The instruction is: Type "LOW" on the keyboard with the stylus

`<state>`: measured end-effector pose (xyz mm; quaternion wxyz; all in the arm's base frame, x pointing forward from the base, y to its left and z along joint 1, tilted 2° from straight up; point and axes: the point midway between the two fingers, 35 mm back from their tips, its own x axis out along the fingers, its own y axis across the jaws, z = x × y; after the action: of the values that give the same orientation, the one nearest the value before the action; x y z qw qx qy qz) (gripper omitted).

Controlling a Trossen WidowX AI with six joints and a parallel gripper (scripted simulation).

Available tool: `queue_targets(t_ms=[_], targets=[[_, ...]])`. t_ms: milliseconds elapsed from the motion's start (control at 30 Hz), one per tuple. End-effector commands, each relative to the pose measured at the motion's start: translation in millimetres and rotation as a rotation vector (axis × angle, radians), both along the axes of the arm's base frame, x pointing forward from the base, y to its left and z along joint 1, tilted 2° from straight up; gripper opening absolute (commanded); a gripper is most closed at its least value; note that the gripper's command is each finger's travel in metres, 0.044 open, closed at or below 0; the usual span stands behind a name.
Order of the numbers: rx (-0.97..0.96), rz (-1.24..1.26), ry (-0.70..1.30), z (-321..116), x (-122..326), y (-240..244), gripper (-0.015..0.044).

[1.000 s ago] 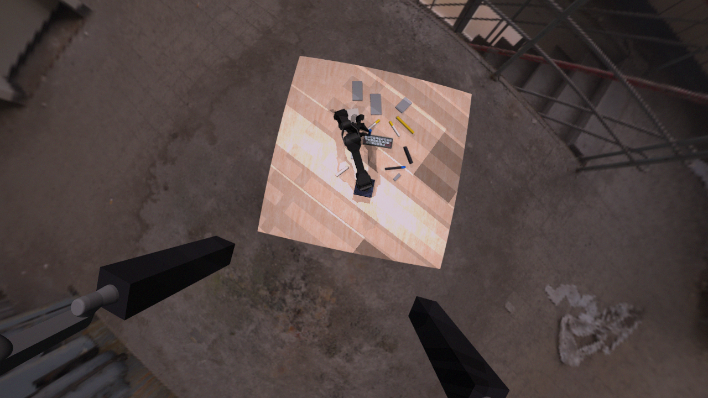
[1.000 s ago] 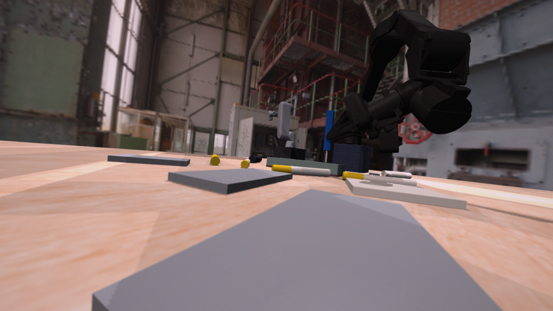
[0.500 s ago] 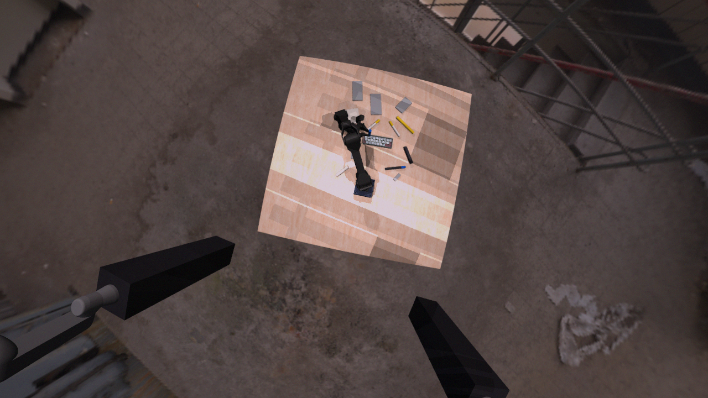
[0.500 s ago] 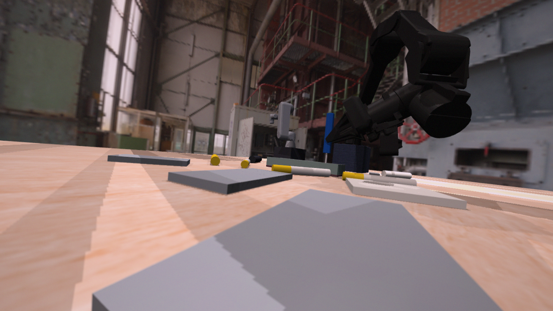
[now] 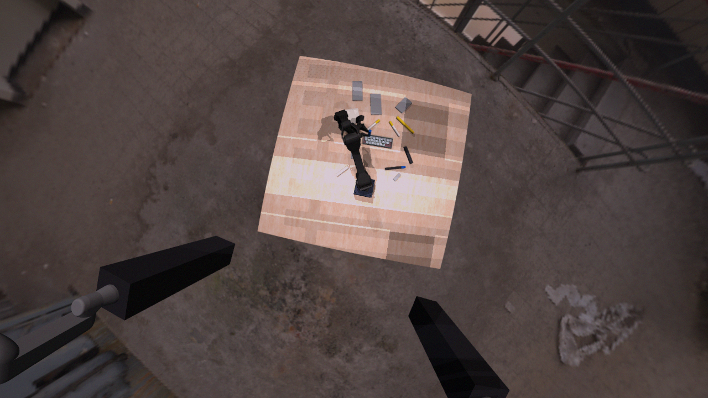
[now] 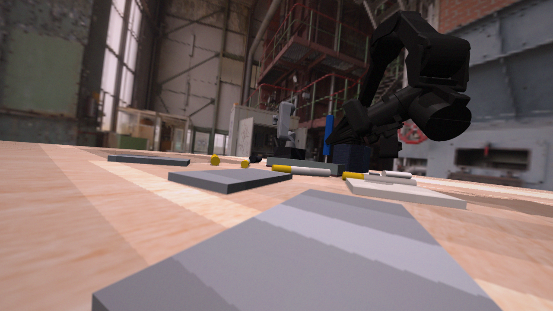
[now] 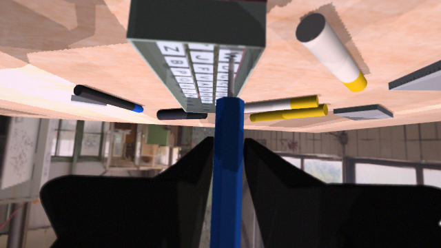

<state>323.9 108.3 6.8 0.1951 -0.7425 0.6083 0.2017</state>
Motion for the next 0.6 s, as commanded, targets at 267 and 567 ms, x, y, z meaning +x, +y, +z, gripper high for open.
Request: queue_targets(t_ms=[267,567], targets=[[0.003,-0.004,0.0,-6.3,-0.5,0.4,0.0081],[0.003,-0.004,0.0,-4.5,-0.5,0.3,0.0081]])
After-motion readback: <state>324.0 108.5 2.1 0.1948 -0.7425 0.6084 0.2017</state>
